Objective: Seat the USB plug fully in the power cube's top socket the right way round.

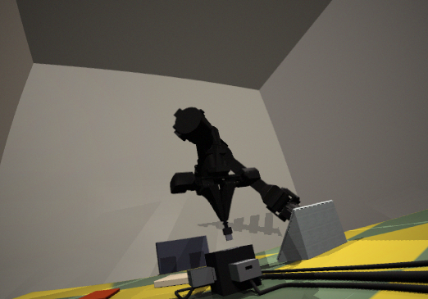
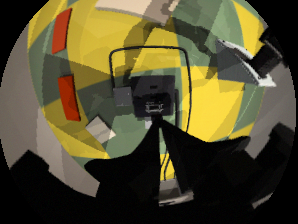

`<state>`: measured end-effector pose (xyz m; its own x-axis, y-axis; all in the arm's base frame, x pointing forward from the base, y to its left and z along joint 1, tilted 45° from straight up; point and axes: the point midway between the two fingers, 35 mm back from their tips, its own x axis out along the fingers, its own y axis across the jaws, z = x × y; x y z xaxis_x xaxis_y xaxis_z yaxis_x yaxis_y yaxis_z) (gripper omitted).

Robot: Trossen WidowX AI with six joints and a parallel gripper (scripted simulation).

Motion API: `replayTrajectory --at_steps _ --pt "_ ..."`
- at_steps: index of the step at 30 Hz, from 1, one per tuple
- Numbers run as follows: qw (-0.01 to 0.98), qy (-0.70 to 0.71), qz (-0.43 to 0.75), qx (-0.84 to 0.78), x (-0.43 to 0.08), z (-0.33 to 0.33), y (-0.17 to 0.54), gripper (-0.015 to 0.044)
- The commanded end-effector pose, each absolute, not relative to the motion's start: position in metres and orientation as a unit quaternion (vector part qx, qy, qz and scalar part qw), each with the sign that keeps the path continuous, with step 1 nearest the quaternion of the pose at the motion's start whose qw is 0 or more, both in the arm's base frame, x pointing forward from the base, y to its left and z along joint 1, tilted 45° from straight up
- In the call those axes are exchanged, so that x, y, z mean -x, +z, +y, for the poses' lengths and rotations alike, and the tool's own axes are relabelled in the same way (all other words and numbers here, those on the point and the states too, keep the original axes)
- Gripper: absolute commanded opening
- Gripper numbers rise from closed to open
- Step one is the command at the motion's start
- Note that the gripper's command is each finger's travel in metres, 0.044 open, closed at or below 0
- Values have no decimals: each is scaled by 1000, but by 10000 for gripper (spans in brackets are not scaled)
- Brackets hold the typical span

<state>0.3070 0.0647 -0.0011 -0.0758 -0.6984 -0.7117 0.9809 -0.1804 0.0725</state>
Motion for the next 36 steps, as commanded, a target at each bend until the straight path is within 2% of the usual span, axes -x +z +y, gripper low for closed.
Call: replayTrajectory --at_steps 1,36 --pt "601 -700 218 -318 -306 63 -2 0" --pt "599 -704 208 -319 -305 58 -3 0"
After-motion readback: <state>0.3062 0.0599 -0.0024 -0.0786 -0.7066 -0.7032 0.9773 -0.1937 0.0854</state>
